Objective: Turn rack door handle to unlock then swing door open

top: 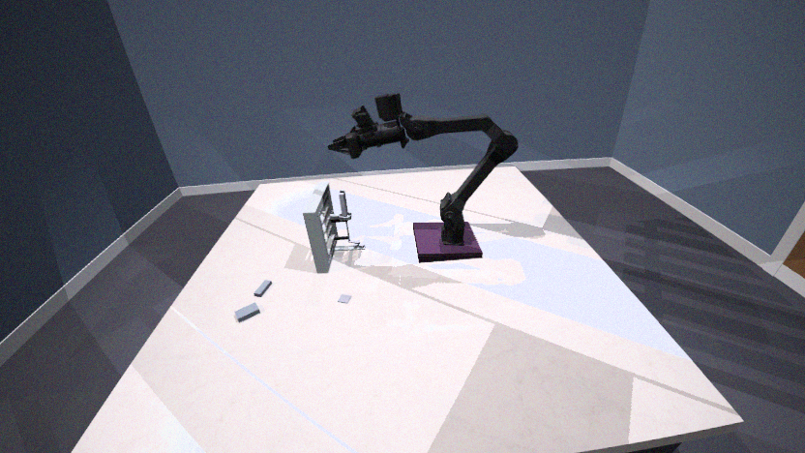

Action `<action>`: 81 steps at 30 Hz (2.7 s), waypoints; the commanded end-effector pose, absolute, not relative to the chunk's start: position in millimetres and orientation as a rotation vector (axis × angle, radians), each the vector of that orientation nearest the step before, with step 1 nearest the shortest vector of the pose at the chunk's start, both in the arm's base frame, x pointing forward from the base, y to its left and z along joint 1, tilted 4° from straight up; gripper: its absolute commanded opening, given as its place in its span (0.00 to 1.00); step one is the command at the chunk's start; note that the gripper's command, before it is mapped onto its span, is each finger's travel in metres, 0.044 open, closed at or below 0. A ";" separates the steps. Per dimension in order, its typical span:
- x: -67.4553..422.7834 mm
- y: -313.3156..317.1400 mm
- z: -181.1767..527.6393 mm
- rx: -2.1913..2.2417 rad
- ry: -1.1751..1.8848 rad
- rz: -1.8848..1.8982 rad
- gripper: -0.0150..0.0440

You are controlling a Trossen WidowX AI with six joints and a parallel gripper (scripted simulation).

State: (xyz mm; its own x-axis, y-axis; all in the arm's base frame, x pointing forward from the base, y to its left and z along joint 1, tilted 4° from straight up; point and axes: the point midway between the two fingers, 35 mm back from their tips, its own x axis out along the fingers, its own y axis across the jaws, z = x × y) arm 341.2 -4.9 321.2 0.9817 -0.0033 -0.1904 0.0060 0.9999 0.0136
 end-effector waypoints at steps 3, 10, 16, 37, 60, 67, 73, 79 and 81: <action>354.0 -5.4 310.1 0.005 0.321 -0.009 0.74; 364.0 -5.3 297.3 -0.001 0.468 -0.010 0.74; 369.8 -5.2 286.0 -0.007 0.594 -0.011 0.74; 372.1 -4.4 249.4 -0.036 1.034 -0.005 0.74; 352.9 -3.7 226.1 -0.071 1.465 0.010 0.74; 353.9 -4.0 218.9 -0.072 1.479 0.010 0.74; 355.0 -4.4 209.3 -0.073 1.497 0.009 0.74; 355.8 -4.8 199.7 -0.074 1.515 0.009 0.74; 356.0 -4.9 196.5 -0.075 1.521 0.009 0.74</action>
State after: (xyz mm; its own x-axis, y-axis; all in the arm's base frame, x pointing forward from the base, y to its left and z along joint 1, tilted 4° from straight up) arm 355.8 -4.1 205.9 0.0740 -0.0365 -0.9966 -0.0478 0.9981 -0.0400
